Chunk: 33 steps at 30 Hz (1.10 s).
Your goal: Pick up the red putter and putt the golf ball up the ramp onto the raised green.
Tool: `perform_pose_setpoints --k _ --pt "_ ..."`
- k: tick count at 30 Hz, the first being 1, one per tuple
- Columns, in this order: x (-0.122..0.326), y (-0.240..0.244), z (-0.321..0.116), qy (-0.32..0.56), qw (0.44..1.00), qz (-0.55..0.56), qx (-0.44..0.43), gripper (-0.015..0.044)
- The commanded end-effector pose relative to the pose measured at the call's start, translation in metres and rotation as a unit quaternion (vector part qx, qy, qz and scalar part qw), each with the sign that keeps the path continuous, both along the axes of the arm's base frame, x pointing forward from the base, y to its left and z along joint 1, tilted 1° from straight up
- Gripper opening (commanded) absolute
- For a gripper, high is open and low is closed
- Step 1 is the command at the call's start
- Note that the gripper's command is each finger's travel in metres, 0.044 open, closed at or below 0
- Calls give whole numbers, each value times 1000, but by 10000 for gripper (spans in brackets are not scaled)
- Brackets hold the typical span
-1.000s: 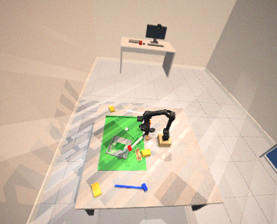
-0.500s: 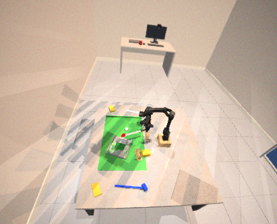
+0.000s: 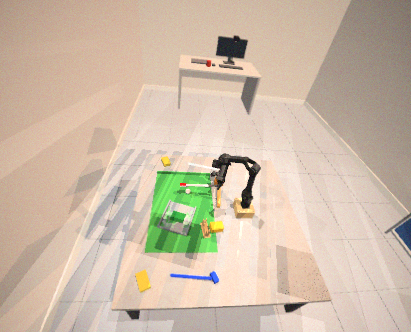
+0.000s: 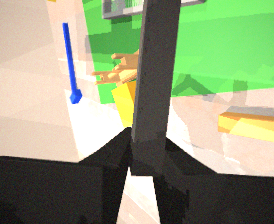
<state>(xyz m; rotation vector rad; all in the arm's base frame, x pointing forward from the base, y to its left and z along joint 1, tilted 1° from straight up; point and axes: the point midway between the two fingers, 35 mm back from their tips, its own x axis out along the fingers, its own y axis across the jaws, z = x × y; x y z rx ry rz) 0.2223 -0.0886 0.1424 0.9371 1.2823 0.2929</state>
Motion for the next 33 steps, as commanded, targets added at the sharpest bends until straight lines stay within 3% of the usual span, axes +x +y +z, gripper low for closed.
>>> perform_pose_setpoints --k 1,10,19,33 --pt "0 -13 9 7 997 -70 41 0" --pt "-6 -38 25 28 970 -205 131 0" --pt "-6 -40 22 32 968 -207 136 0" --pt "-9 -51 -16 73 959 -201 185 0"
